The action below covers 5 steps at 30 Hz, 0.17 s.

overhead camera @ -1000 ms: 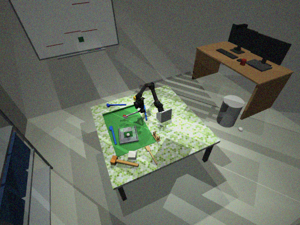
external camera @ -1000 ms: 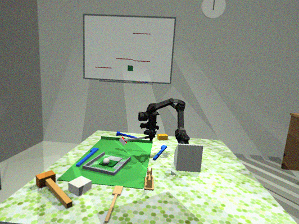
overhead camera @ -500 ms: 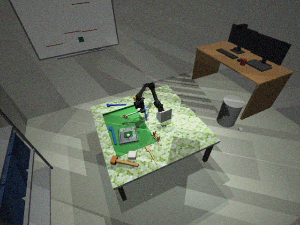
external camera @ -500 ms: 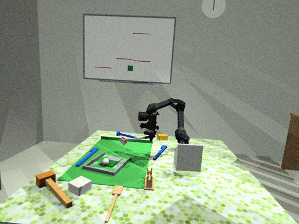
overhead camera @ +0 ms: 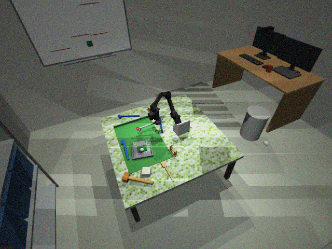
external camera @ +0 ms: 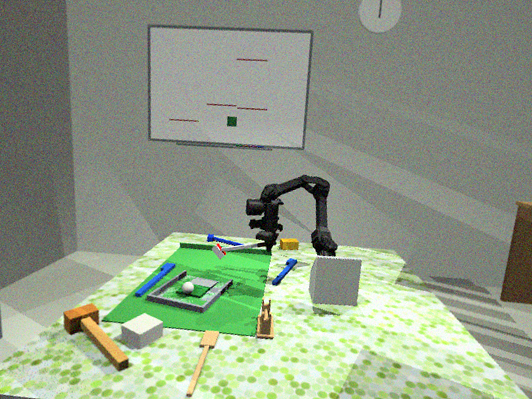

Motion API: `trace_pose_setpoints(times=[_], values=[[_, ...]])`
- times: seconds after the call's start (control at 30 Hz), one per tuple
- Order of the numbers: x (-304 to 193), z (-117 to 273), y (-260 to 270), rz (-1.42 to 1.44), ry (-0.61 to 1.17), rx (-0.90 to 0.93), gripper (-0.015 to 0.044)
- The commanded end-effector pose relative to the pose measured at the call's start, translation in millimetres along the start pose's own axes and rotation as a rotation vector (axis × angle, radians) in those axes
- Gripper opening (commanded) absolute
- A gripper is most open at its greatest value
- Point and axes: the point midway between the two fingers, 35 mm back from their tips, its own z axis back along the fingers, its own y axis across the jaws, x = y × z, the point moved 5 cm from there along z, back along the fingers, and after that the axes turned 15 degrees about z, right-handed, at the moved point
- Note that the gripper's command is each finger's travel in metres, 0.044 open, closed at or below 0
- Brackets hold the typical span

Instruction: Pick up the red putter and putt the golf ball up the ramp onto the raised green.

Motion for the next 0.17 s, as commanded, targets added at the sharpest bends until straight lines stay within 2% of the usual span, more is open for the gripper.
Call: trace_pose_setpoints(times=[0.0, 0.13], values=[[0.3, 0.1, 0.3, 0.003, -0.003, 0.0, 0.0], [0.3, 0.1, 0.3, 0.003, -0.003, 0.0, 0.0]])
